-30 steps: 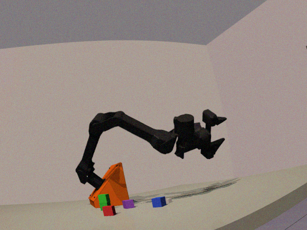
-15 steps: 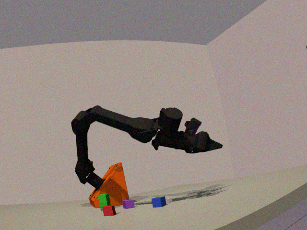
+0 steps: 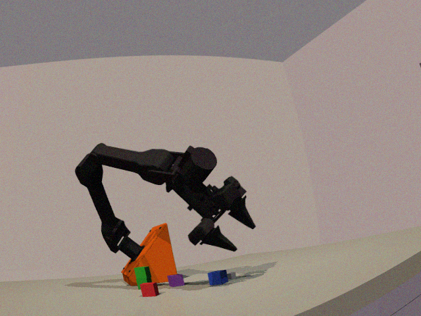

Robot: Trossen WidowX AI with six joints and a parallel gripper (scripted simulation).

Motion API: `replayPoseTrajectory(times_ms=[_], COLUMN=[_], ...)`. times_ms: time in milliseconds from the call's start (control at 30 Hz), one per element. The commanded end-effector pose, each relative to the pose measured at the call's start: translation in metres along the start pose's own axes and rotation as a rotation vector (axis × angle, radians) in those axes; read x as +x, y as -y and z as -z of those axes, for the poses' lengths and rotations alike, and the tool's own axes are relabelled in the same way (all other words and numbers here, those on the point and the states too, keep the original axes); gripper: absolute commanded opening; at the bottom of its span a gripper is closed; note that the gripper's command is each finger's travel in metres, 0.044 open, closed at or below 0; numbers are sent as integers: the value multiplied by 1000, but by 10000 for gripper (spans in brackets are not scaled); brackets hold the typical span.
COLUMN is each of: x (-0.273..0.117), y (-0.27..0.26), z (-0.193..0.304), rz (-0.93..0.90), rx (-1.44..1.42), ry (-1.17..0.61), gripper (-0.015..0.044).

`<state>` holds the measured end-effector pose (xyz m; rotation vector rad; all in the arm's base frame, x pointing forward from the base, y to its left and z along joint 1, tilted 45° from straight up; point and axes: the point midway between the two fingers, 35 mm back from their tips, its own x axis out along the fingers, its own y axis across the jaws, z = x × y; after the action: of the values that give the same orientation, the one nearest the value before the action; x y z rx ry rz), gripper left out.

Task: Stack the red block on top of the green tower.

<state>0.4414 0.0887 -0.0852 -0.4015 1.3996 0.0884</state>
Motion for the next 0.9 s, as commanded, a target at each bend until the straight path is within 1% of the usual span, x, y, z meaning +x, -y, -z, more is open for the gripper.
replayPoseTrajectory(times_ms=[0, 233, 400, 467, 700, 867], x=[-27, -76, -117, -128, -129, -121], y=[39, 100, 141, 151, 151, 156], z=[21, 61, 87, 94, 95, 99], rz=[136, 391, 590, 643, 649, 649], rx=[219, 548, 751, 799, 805, 805], ry=[-82, -168, -181, -178, -177, -177], gripper=[440, 440, 440, 440, 440, 440])
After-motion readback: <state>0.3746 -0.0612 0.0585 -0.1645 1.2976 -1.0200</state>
